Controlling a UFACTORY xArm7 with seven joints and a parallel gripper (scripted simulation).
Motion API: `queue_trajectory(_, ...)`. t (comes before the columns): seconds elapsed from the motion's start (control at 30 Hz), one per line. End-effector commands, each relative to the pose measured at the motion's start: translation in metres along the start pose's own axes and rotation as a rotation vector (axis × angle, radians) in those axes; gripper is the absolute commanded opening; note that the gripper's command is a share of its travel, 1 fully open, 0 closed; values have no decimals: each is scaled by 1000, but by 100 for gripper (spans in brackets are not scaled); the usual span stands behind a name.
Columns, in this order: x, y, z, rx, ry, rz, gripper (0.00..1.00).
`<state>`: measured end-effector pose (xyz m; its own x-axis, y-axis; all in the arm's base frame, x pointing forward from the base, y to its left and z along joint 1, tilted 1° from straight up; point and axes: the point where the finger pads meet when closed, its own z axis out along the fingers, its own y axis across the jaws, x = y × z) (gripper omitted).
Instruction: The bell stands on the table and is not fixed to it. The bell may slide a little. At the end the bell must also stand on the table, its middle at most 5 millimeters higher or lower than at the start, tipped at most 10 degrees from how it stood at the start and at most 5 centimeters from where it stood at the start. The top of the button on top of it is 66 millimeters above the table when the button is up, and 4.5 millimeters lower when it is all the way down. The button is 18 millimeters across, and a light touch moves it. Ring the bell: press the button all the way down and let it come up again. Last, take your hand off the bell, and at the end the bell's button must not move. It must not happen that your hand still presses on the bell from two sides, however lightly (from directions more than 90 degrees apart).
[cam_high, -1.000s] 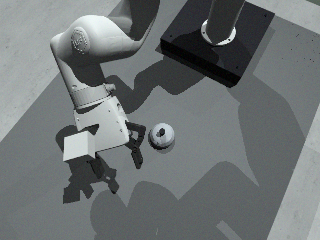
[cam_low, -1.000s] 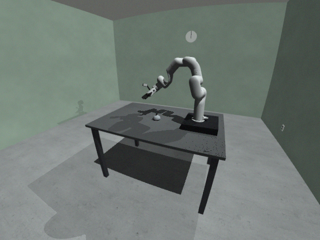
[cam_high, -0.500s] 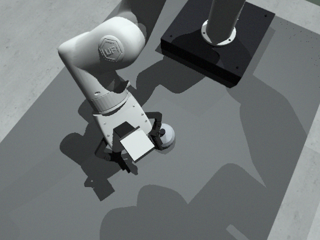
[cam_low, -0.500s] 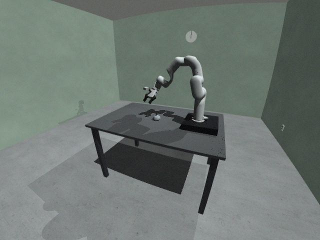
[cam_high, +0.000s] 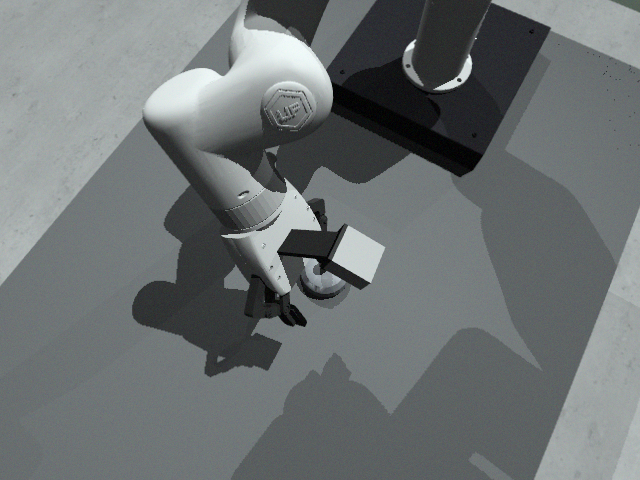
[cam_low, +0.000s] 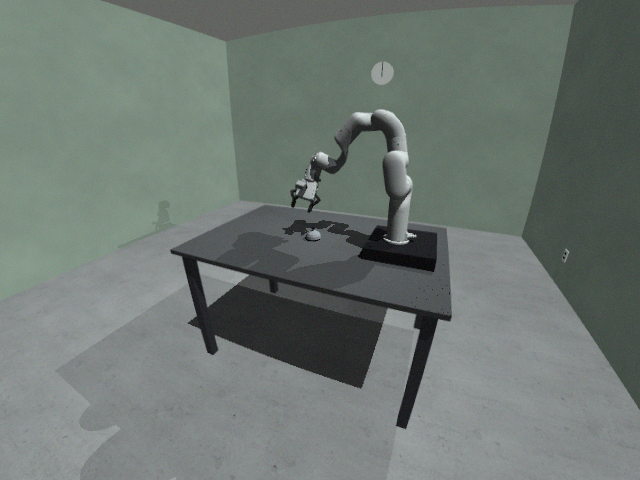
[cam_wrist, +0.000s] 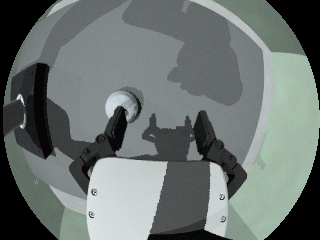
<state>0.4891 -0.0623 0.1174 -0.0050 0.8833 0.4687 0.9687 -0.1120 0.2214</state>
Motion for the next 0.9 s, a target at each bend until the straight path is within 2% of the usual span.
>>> queue_trajectory(0.0,0,-11,1,52,-54,-151,100)
queue_trajectory(0.2,-1,-26,2,133,-114,-361,100)
queue_trajectory(0.27,-1,-26,2,133,-114,-361,100)
queue_trajectory(0.3,-2,-32,3,174,-140,-463,100)
queue_trajectory(0.77,-7,-55,0,367,-238,-934,100)
queue_trajectory(0.83,-7,-55,0,367,-238,-934,100)
queue_trajectory(0.87,-7,-57,-1,395,-249,-1000,100)
